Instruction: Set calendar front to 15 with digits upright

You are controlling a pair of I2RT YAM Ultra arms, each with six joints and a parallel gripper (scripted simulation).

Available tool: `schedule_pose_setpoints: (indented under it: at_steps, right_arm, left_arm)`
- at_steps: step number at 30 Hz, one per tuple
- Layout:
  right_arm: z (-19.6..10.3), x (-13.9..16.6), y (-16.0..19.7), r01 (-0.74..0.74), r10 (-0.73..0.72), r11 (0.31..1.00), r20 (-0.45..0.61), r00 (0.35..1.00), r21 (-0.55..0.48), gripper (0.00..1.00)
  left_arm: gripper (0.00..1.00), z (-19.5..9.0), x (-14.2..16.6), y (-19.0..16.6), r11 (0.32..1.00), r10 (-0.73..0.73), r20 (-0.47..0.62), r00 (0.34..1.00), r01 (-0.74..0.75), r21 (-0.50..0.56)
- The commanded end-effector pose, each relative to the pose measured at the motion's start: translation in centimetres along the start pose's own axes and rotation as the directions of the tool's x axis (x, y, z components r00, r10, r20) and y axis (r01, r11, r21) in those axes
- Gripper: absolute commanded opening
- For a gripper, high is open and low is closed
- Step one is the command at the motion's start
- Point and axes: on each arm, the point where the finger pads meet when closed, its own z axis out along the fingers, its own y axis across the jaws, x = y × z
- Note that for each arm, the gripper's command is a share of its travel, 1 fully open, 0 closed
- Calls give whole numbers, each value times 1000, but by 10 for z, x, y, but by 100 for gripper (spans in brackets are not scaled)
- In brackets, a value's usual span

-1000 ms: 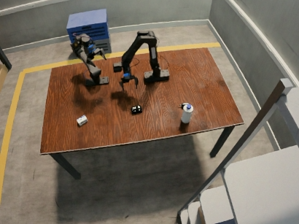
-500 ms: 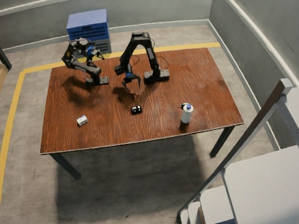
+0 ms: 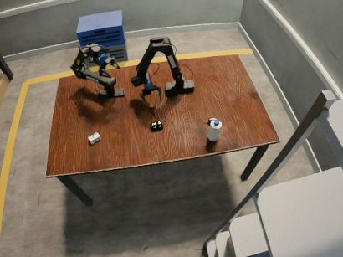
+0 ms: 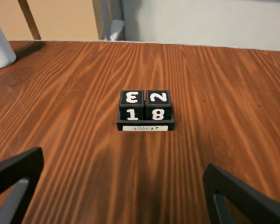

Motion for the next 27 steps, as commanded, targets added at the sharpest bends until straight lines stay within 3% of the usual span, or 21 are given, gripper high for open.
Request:
schedule_pose_setpoints:
  at_steps: [1,9,12,14,15,20,27]
  right_arm:
    - [1,9,-1,-3,3,1000,-11,1000,3,100]
    - [-1,3,0,-7,7,1000,4,1000,1,100]
    - [-1,3,0,-7,7,1000,4,1000,1,100]
    - [-1,3,0,-7,7,1000,4,1000,1,100]
    - [-1,3,0,-7,7,1000,4,1000,1,100]
    - [-1,3,0,-7,7,1000,4,1000,1,100]
    - [-1,3,0,-7,7,1000,4,1000,1,100]
  left_arm:
    - [100,-5,-10,-10,1000,-17,33,999,16,17]
    - [100,-3,-9,-6,1000,-16,25,1000,16,8]
    - [66,-2,-4,-7,999,40,-11,999,-40,-7]
    - [66,-2,-4,-7,999,40,-11,999,-40,-7]
    - [55,0,-2,-6,997,70,-31,997,-70,-16]
    - [55,12,10,-5,959,263,-212,941,-279,-50]
    - [55,30,17,-9,895,409,-412,814,-446,7]
